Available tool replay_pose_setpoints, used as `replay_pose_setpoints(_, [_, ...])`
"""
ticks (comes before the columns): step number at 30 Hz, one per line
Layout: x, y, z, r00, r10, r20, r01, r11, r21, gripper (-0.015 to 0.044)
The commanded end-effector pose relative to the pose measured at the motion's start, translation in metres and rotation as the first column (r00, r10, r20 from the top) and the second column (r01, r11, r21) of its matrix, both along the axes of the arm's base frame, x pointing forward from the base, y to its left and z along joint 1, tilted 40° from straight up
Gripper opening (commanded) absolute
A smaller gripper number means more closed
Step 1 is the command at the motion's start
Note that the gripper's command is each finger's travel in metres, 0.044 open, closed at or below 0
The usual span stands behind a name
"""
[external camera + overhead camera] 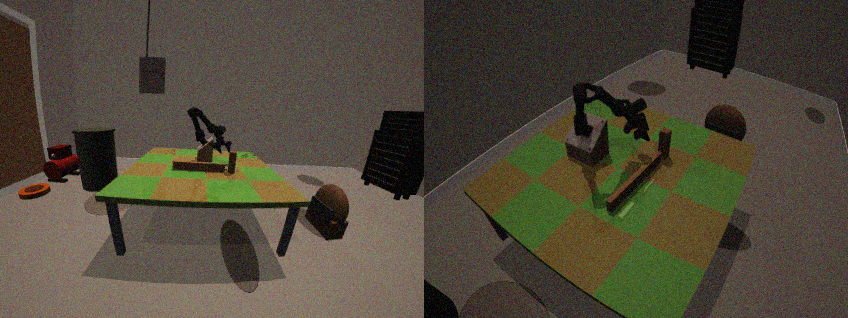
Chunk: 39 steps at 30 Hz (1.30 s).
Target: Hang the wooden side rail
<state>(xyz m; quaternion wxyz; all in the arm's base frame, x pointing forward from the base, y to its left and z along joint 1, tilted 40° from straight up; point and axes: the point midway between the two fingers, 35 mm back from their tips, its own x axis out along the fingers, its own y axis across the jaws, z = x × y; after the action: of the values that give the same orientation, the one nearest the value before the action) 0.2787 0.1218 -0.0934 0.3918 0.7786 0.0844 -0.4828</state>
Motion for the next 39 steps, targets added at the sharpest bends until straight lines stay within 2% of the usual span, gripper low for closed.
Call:
replay_pose_setpoints(1, [-0.003,-0.005,-0.002,1.0,-0.011,-0.004,0.011,1.0,-0.009,0.044])
replay_pose_setpoints(16, [-0.003,-0.005,-0.002,1.0,-0.004,-0.007,0.004,1.0,-0.013,0.044])
replay_pose_setpoints(23, [0.002,-0.01,-0.001,0.956,0.263,-0.132,-0.28,0.951,-0.134,0.044])
replay_pose_setpoints(30, [0.007,-0.016,-0.001,0.807,0.518,-0.284,-0.58,0.786,-0.214,0.044])
replay_pose_setpoints(39, [0.015,-0.025,0.002,0.503,0.727,-0.467,-0.864,0.442,-0.243,0.044])
